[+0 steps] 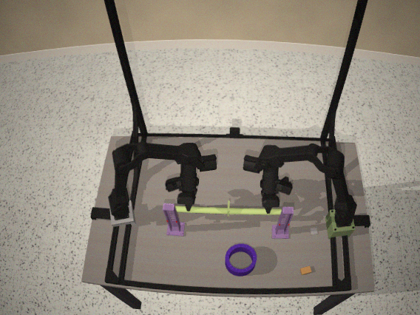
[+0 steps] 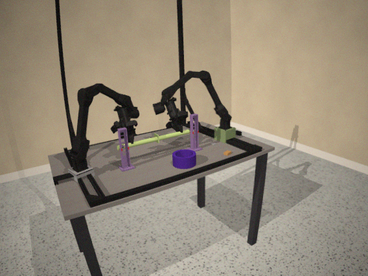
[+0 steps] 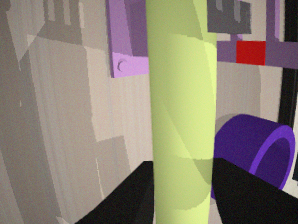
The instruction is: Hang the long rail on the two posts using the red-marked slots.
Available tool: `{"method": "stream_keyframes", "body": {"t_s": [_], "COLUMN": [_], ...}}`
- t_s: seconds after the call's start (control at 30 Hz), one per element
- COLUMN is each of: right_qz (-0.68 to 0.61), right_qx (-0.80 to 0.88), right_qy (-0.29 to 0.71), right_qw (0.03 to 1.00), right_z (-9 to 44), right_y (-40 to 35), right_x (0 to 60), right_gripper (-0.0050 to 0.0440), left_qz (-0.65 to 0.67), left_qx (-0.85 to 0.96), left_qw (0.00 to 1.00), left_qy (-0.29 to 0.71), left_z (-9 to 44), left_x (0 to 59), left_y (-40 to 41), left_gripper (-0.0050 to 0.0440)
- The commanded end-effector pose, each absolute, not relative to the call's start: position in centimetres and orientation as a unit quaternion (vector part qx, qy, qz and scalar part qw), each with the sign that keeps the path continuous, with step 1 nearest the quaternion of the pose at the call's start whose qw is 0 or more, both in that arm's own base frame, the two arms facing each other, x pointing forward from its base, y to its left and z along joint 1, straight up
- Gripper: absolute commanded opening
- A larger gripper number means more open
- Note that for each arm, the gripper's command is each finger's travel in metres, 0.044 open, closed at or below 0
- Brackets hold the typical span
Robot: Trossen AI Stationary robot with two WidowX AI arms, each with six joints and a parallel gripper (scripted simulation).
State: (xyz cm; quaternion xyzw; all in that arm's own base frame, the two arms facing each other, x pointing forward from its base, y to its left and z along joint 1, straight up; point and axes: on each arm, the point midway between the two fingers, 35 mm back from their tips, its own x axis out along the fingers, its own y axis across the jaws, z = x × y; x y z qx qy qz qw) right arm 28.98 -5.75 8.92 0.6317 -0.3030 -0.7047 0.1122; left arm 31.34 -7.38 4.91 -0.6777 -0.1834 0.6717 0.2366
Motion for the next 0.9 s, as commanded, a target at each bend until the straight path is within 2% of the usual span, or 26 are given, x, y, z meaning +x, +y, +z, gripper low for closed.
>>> {"method": "stream_keyframes", "body": {"t_s": [0.0, 0.87], "right_qz": [-0.702, -0.702], "right_qx": [0.633, 0.634], "right_qy": [-0.305, -0.304], "right_qw": [0.113, 0.114], "right_z": [9.3, 9.2], "right_y": [-5.9, -7.8], "right_x": [28.9, 28.4], "right_gripper": [0.0, 0.0], "left_qz": [0.67, 0.67], "left_qx": [-0.678, -0.678], "left_qw": [0.239, 0.238], "left_qy": [-0.184, -0.185], "left_z": [5.3, 5.3], "left_x": [31.3, 31.5], "left_y": [-7.2, -5.3], "left_gripper": [0.0, 0.0]}}
